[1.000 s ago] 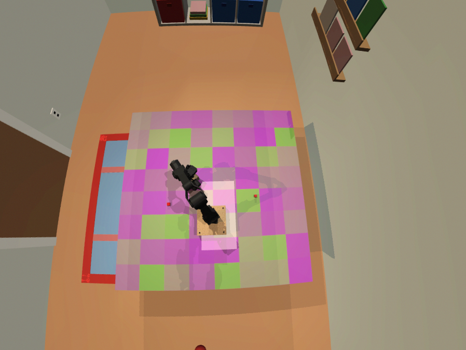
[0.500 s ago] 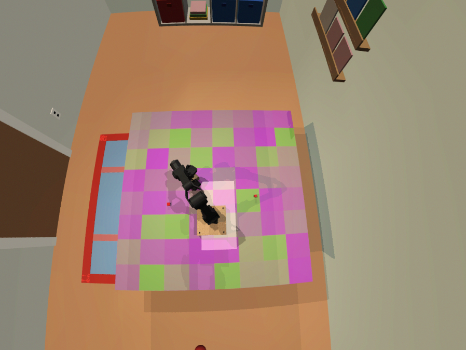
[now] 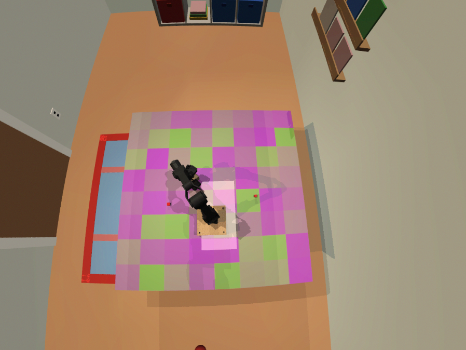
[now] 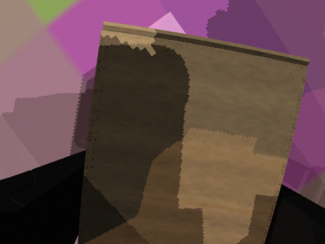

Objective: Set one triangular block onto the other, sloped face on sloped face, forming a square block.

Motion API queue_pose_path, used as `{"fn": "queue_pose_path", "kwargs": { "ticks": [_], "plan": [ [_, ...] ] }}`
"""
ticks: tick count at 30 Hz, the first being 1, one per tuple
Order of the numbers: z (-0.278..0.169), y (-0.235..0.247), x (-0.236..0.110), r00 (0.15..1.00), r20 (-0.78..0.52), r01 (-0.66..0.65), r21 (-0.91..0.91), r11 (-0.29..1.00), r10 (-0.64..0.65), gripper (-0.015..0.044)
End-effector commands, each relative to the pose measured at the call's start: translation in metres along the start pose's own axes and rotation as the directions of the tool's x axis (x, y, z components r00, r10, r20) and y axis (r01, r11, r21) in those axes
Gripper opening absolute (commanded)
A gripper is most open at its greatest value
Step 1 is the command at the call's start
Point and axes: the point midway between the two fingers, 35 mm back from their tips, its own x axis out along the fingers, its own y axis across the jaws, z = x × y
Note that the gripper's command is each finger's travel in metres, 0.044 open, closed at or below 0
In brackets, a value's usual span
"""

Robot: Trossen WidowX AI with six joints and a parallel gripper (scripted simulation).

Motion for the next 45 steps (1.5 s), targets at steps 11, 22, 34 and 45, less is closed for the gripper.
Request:
{"fn": "queue_pose_path", "kwargs": {
  "ticks": [11,22,34,45],
  "plan": [
    [0.0,0.0,0.0,1.0,0.0,0.0,0.0,1.0,0.0,0.0053],
    [0.0,0.0,0.0,1.0,0.0,0.0,0.0,1.0,0.0,0.0341],
    [0.0,0.0,0.0,1.0,0.0,0.0,0.0,1.0,0.0,0.044],
    [0.0,0.0,-0.11,1.0,-0.002,0.0,0.0,1.0,0.0,0.044]
  ]
}}
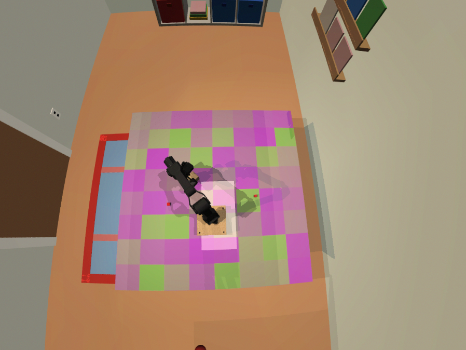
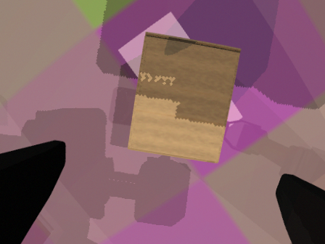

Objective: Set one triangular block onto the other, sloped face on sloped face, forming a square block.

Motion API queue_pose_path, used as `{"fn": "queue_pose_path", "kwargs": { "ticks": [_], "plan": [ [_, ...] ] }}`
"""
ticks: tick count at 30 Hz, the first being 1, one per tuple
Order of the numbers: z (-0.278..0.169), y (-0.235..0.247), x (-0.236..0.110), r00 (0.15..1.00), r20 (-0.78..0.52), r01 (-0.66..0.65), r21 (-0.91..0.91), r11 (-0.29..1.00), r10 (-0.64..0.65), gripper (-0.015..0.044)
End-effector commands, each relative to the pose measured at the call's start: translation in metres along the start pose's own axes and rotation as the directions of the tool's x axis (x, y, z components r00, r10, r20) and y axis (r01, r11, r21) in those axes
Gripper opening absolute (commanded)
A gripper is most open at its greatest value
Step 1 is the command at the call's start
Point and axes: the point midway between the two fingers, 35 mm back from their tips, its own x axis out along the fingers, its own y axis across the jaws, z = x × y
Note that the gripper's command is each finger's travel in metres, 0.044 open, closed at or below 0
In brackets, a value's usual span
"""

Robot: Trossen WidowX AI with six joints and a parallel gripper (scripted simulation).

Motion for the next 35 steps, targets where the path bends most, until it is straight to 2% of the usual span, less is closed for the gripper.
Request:
{"fn": "queue_pose_path", "kwargs": {
  "ticks": [1,35],
  "plan": [
    [0.0,-0.0036,-0.0289,1.0,0.004,-0.003,0.004,1.0,0.003,0.044],
    [0.0003,-0.001,-0.0219,1.0,0.002,-0.015,0.002,1.0,0.015,0.044]
  ]
}}
